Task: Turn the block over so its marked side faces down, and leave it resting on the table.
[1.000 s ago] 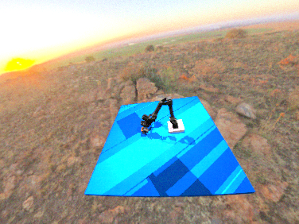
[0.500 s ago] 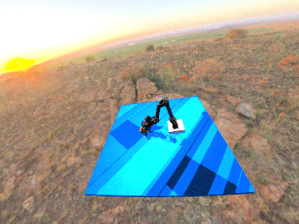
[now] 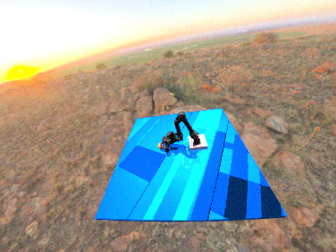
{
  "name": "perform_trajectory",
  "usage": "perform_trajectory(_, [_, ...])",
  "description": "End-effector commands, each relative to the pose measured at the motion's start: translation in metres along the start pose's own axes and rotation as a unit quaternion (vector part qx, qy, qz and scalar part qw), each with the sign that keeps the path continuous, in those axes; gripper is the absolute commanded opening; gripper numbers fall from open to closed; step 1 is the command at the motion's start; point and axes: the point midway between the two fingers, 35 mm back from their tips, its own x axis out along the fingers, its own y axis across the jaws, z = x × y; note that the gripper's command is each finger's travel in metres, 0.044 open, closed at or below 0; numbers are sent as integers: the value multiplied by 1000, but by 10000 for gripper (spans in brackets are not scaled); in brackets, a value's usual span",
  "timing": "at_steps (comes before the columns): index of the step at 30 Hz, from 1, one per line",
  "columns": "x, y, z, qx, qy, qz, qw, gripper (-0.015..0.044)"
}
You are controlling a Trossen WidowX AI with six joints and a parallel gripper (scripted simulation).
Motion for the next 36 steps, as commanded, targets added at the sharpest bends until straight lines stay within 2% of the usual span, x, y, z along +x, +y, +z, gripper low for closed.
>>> perform_trajectory(1, [-8,1,-3,-3,-20,2,1000,0])
perform_trajectory(21, [-12,1,0,-3,-36,2,999,0])
perform_trajectory(36, [-12,1,0,-3,-36,2,999,394])
